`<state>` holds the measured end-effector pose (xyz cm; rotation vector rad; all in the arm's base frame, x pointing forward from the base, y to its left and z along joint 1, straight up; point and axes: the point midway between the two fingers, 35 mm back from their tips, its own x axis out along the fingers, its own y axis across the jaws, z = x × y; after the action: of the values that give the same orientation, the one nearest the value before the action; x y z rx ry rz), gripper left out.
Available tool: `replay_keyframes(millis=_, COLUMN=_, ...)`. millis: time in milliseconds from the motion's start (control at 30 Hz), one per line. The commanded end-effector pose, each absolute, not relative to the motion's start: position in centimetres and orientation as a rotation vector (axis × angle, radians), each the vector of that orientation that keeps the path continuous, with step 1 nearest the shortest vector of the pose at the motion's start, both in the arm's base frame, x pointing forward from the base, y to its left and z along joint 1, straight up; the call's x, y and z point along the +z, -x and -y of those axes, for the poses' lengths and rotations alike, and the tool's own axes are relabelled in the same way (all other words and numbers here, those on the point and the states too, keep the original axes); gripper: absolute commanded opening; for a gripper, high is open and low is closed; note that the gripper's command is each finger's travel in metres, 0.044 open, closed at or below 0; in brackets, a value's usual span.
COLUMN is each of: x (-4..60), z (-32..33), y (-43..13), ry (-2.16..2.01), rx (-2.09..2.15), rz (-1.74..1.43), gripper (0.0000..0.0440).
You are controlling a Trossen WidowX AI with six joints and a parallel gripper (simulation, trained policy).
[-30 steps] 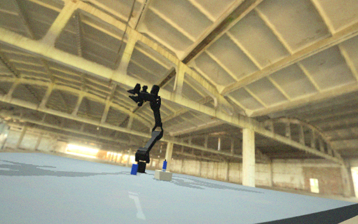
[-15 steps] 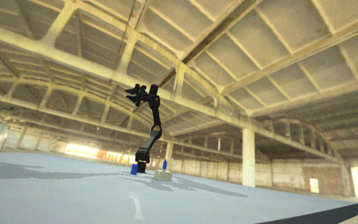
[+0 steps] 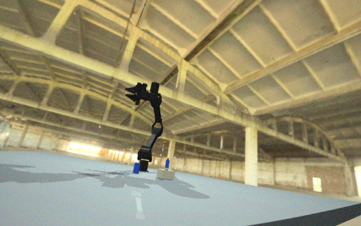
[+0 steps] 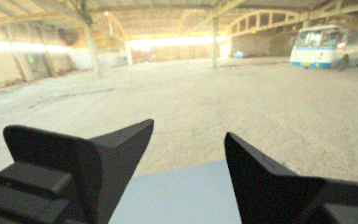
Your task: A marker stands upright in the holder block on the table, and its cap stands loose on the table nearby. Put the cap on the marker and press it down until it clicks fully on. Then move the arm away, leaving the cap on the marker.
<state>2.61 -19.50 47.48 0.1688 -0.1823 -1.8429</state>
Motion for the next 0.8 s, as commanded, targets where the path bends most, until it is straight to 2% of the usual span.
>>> replay_keyframes(millis=0, x=46.8, z=19.8, y=-3.5, ry=-0.179, rx=-1.814, rz=0.161, gripper=0.0300)
replay_keyframes(millis=767, x=42.5, z=21.1, y=-9.1, ry=-0.243, rx=-1.651, rz=0.000, gripper=0.0306)
